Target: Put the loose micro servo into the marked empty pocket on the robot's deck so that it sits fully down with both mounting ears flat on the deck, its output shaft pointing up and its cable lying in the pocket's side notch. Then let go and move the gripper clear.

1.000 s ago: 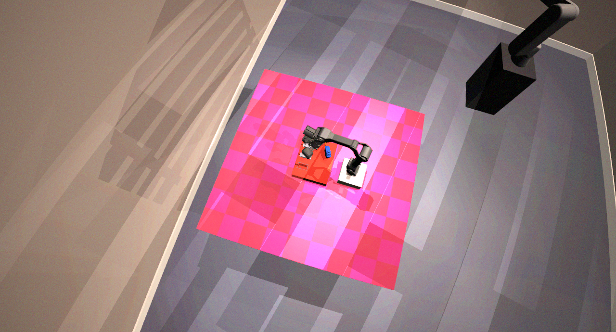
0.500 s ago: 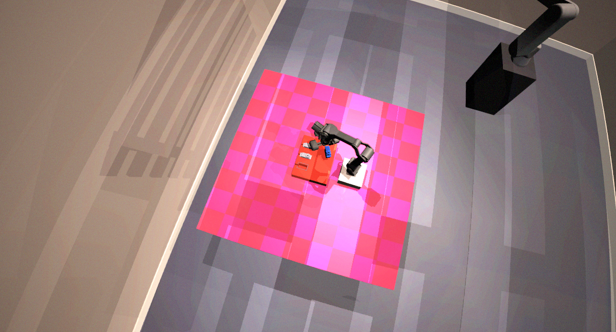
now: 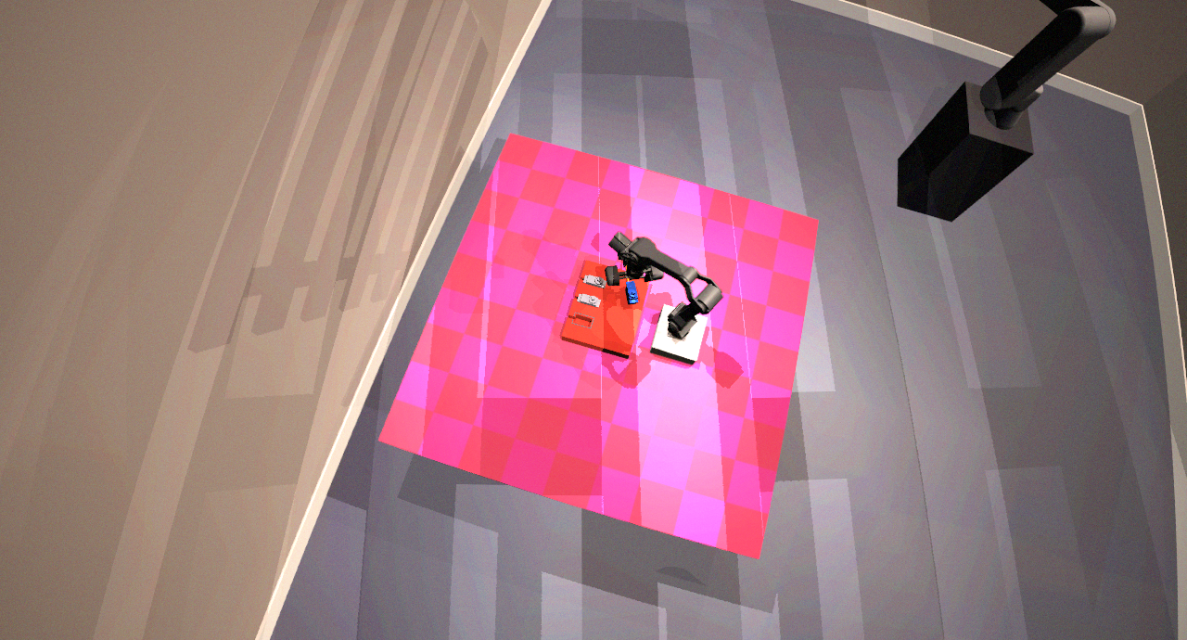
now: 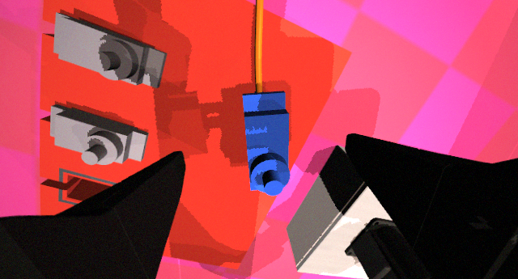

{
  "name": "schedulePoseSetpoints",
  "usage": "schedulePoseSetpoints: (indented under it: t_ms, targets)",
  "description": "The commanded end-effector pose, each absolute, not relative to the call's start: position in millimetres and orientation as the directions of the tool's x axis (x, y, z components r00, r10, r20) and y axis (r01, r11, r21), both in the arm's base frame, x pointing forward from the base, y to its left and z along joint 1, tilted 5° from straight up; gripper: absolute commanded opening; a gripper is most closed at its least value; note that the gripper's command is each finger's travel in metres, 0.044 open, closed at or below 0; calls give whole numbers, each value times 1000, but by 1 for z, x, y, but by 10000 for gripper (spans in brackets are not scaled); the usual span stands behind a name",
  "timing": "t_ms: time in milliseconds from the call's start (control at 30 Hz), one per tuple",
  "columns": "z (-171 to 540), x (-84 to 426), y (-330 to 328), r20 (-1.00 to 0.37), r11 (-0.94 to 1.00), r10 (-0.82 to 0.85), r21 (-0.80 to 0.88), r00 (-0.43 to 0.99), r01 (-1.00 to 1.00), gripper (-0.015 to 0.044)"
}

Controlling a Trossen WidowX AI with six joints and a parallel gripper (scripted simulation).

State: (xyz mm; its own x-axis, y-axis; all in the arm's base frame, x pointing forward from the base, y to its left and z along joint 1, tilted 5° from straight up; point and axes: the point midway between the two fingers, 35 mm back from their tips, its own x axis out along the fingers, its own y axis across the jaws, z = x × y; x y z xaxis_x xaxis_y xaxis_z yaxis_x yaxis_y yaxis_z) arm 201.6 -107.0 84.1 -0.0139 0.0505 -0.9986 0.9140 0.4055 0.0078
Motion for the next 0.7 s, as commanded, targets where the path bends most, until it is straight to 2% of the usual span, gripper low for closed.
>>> schedulePoseSetpoints:
  t_ms: [0,667]
  targets:
    - [68,197,-105,-998,398,55,-6,-30,917,440]
    - [45,196,-104,-998,398,55,-6,-30,917,440]
